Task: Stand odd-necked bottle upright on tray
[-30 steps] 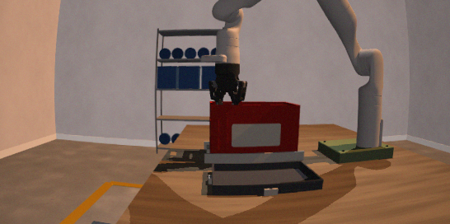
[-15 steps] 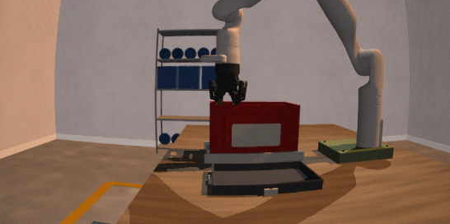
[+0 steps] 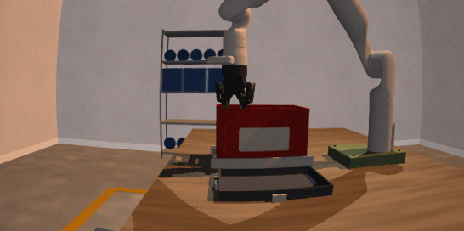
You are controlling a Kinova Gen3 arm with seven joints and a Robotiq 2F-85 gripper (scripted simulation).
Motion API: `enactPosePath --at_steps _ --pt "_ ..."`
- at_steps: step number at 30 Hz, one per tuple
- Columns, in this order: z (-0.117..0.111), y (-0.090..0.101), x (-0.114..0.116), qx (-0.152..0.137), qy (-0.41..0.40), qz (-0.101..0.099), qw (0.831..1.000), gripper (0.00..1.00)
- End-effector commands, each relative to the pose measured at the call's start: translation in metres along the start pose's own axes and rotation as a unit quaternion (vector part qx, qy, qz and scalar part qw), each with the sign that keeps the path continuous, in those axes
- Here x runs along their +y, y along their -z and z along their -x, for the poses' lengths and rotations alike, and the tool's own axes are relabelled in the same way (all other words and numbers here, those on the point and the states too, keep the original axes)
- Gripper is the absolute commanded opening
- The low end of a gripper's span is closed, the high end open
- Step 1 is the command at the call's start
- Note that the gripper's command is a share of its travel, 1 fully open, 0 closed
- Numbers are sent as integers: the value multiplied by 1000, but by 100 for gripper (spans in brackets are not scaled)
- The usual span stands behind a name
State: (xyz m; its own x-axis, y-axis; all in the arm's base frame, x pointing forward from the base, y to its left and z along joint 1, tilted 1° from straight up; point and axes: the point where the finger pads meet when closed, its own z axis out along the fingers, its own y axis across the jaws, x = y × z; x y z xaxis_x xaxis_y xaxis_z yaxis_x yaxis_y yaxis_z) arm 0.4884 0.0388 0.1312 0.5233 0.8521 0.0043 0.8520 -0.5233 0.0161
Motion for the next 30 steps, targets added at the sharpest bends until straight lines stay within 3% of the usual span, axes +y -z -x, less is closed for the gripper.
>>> enactPosePath --at_steps 1,7,21,30 --pt "-1 4 1 2 0 1 1000 64" --pt "-1 12 1 2 0 1 1000 64" --pt "-1 59 1 2 0 1 1000 64" --pt "-1 78 0 2 0 1 1000 64"
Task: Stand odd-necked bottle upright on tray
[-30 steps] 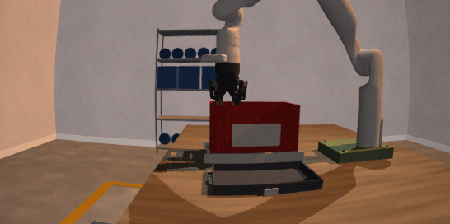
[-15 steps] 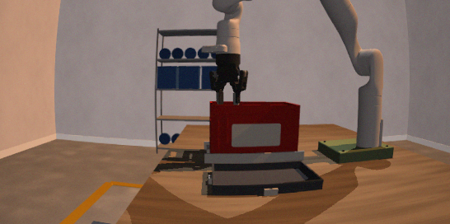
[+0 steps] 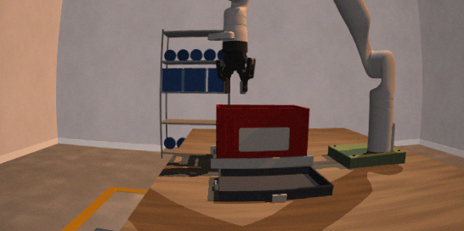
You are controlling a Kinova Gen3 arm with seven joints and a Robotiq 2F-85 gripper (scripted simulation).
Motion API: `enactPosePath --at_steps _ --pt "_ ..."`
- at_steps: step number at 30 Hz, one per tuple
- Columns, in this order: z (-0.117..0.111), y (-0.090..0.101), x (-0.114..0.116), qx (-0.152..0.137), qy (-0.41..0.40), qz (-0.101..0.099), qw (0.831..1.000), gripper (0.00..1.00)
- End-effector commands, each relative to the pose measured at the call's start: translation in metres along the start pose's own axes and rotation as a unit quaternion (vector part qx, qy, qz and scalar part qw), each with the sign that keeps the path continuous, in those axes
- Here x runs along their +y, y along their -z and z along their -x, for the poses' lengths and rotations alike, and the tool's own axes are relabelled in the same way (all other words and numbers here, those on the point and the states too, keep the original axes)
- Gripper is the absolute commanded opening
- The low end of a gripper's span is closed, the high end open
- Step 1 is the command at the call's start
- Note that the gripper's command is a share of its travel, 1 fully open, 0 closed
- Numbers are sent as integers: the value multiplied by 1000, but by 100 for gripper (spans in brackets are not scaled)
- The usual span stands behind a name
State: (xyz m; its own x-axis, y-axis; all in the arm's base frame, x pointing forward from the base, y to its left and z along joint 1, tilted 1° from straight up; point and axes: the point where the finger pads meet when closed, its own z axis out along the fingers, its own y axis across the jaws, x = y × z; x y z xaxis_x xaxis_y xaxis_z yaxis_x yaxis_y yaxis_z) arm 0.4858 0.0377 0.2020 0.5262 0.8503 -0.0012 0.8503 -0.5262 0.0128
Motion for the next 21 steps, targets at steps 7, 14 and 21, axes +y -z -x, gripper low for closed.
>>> enactPosePath --at_steps 7,14,21 --pt "-3 14 1 4 2 3 1000 64" --pt "-2 15 1 4 2 3 1000 0" --pt "-2 15 1 4 2 3 1000 0"
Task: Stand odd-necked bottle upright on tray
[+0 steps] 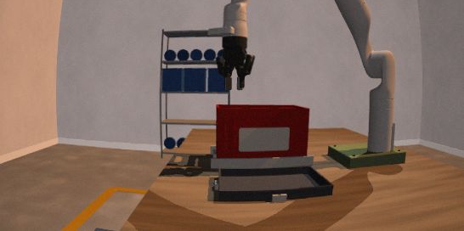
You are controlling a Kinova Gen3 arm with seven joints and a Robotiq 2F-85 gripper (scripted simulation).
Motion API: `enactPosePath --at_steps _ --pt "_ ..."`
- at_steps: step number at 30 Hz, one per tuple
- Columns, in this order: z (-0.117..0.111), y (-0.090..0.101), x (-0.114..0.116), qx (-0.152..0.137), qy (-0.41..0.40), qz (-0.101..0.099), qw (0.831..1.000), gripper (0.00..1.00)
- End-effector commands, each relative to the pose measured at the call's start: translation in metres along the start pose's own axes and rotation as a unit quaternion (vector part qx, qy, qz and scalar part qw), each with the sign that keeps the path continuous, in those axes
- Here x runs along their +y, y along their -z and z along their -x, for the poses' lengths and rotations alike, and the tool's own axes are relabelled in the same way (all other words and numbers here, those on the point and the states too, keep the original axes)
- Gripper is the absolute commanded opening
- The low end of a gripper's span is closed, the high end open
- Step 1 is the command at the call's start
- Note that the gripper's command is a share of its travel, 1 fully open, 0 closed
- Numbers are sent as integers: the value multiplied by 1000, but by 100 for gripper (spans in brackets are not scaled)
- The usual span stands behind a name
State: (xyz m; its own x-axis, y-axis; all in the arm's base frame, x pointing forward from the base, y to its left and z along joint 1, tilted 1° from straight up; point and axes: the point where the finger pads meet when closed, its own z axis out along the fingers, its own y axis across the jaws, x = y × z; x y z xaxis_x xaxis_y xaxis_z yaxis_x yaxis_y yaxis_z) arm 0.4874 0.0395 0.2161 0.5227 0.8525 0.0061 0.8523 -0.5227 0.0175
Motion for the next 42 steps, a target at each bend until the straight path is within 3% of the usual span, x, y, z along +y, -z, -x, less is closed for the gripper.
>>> enactPosePath --at_steps 1,29,32,38,40,42 --pt "0 1 0 1 0 1 1000 0" --pt "5 2 0 0 -1 2 1000 0" --pt "30 5 -1 -1 -3 5 1000 0" --pt "114 9 -21 -3 -6 10 1000 0" --pt "114 9 -21 -3 -6 10 1000 0" --pt "144 7 -34 -3 -5 8 1000 0"
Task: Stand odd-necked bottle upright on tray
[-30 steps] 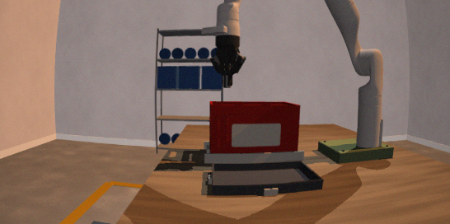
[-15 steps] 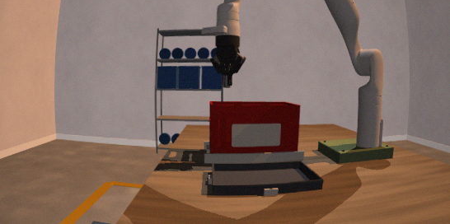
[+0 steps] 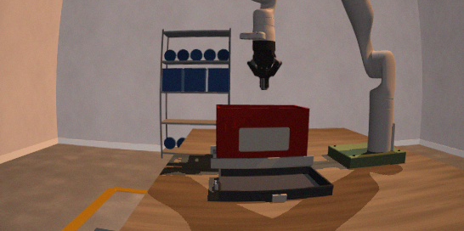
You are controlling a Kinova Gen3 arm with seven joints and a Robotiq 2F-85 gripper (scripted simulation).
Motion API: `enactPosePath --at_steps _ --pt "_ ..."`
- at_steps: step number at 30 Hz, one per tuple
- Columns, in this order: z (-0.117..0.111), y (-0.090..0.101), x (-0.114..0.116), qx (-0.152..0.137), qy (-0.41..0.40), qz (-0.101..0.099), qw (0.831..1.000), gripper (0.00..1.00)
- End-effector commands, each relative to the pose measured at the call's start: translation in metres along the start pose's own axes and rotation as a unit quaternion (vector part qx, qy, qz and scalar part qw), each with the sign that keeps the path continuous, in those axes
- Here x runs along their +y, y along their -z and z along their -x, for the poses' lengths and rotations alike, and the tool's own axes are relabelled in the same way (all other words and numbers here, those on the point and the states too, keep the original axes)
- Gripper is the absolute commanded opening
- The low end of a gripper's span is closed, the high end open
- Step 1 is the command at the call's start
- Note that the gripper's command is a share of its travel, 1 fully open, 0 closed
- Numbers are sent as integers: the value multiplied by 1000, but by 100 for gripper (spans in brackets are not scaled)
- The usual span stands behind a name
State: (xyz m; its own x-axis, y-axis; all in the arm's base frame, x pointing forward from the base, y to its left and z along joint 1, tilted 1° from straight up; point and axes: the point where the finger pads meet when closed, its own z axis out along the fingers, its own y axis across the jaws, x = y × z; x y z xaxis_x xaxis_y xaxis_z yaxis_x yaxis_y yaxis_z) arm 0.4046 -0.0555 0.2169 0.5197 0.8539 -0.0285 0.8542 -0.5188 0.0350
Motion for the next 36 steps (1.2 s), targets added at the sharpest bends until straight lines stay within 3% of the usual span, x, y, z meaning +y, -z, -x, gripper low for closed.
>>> enactPosePath --at_steps 1,4,9,10,36 --pt "32 3 -20 15 -6 -3 1000 0" --pt "56 -1 -35 17 -3 -7 1000 0" --pt "62 -3 -40 18 -2 -8 1000 0" --pt "62 -3 -40 18 -2 -8 1000 64" --pt "62 -3 -40 18 -2 -8 1000 64"
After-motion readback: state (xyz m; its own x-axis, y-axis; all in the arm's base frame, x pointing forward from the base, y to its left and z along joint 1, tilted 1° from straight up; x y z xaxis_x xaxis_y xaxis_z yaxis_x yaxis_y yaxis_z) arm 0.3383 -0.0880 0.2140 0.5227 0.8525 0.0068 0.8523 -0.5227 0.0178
